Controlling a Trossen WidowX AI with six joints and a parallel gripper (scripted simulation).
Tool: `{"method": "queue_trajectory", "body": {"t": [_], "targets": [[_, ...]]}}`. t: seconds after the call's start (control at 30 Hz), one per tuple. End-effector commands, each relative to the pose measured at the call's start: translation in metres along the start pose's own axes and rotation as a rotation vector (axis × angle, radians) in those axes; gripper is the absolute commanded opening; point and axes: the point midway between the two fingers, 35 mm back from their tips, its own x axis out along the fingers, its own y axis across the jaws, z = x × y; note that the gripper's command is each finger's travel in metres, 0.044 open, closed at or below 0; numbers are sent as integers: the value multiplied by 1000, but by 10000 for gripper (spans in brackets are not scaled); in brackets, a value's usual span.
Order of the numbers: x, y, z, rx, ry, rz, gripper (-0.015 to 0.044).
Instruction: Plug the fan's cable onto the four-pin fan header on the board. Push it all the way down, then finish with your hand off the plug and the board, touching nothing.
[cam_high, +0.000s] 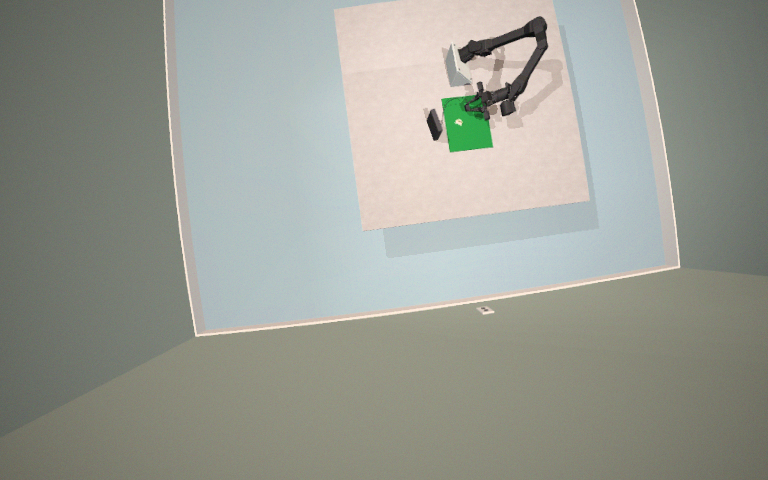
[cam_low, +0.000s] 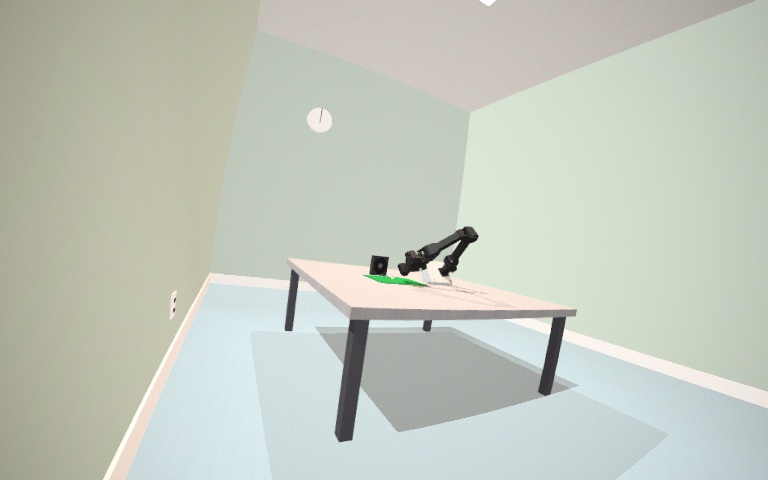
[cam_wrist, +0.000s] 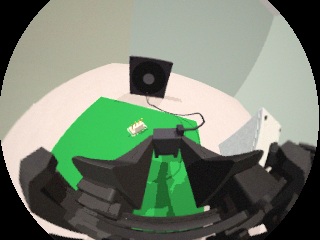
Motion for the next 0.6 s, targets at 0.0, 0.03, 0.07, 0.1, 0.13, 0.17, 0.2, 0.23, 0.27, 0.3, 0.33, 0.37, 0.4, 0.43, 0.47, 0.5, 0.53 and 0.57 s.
{"method": "queue_trajectory", "body": {"t": [0.0, 0.03, 0.07, 0.1, 0.13, 0.17, 0.2, 0.23, 0.27, 0.3, 0.33, 0.37, 0.4, 0.43, 0.47, 0.5, 0.53, 0.57], "targets": [[-5, 1, 1, 24, -63, 31, 0], [-6, 2, 1, 28, -76, 38, 0], [-6, 2, 1, 33, -89, 44, 0], [-7, 2, 1, 38, -102, 51, 0], [-8, 3, 1, 43, -114, 58, 0], [-9, 3, 1, 47, -127, 66, 0], [-10, 4, 1, 52, -139, 73, 0], [-11, 4, 1, 58, -151, 81, 0], [-12, 4, 1, 63, -163, 89, 0], [-13, 5, 1, 68, -175, 97, 0], [-14, 5, 1, 73, -187, 105, 0], [-15, 6, 1, 79, -199, 113, 0], [-16, 6, 1, 84, -210, 122, 0], [-17, 6, 0, 90, -222, 131, 0], [-19, 7, 0, 95, -233, 140, 0], [-20, 7, 0, 100, -244, 148, 0], [-21, 8, 0, 106, -254, 157, 0], [-22, 8, 0, 111, -264, 166, 0]]}}
